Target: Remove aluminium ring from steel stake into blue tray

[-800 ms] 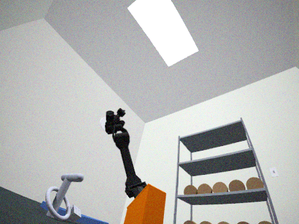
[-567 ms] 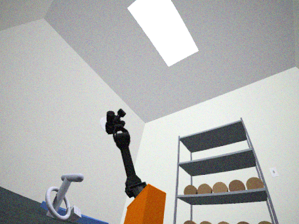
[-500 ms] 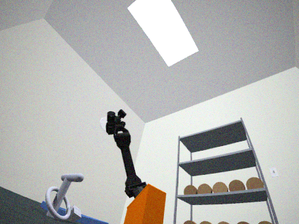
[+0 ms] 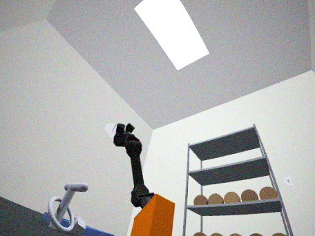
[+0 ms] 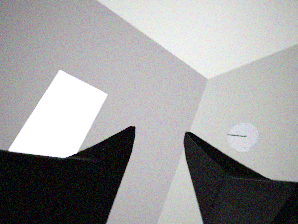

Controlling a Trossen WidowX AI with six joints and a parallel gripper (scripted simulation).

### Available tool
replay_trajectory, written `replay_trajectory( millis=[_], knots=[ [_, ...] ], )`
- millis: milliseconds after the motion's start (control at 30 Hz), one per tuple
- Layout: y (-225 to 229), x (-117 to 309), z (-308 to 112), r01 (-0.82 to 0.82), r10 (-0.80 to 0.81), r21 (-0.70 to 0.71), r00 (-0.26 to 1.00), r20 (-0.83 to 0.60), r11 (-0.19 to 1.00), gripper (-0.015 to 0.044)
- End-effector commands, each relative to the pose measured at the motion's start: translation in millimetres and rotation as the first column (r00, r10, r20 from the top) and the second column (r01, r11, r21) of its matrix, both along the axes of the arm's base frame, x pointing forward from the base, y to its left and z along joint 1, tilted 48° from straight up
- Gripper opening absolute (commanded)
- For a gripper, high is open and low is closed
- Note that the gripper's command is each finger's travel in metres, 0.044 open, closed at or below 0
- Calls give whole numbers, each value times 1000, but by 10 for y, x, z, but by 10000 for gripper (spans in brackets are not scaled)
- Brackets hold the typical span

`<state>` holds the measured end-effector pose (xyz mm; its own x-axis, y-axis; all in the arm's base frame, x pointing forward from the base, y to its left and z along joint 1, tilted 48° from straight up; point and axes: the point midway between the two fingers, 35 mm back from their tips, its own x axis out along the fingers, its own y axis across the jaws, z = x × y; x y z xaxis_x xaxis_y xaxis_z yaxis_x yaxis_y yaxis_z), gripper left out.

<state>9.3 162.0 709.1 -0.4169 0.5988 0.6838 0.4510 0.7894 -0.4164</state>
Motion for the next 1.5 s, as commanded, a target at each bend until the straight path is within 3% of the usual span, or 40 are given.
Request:
replay_trajectory(
  millis=[0,1467],
  knots=[
    [-123,-159,11,-12,10,44,999,41,999,200],
    [-1584,-1252,-189,-223,54,455,933,356,862,200]
  ],
)
